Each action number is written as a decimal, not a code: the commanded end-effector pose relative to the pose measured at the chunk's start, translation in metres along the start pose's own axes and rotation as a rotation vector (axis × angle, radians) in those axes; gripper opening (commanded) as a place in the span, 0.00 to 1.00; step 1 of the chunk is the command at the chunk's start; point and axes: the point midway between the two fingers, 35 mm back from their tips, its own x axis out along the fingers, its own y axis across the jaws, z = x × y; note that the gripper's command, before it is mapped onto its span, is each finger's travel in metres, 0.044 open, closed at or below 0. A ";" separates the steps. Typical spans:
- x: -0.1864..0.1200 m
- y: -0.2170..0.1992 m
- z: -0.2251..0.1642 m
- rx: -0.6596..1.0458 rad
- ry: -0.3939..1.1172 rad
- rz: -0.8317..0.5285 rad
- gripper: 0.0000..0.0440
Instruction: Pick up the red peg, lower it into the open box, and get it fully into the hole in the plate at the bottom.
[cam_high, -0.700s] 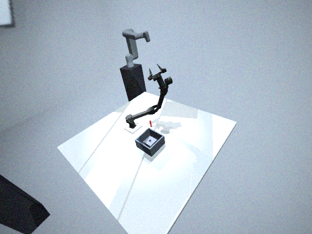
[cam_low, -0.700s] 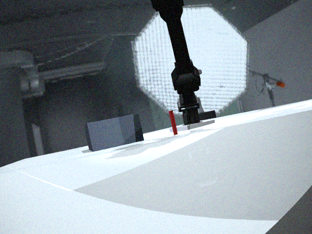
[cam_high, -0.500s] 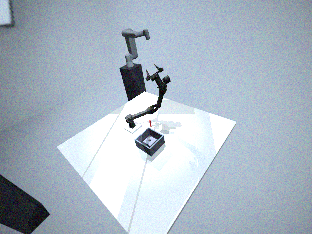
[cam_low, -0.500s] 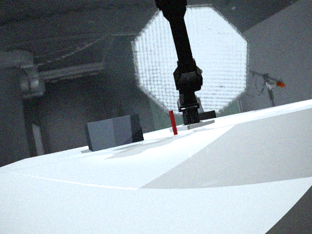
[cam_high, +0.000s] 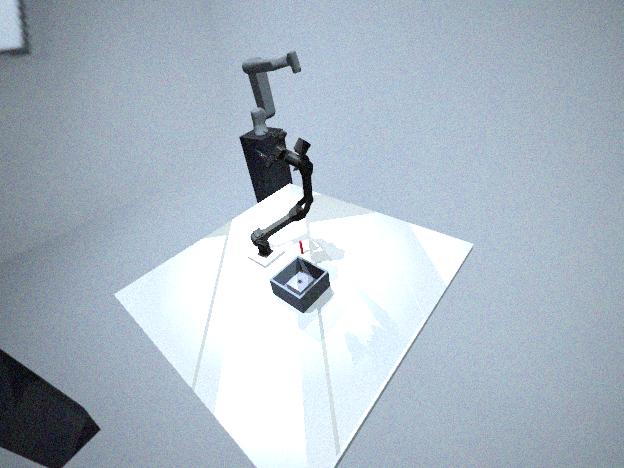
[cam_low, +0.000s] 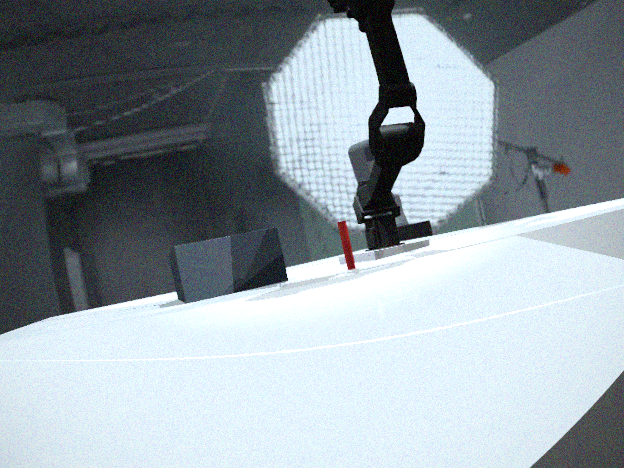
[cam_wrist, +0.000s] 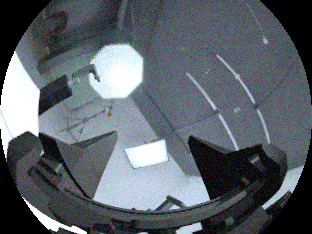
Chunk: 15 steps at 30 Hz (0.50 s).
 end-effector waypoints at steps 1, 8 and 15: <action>0.026 0.031 0.008 0.022 -0.026 0.122 0.97; 0.062 0.089 0.024 0.077 -0.087 0.346 0.97; 0.083 0.149 0.046 0.121 -0.142 0.573 0.98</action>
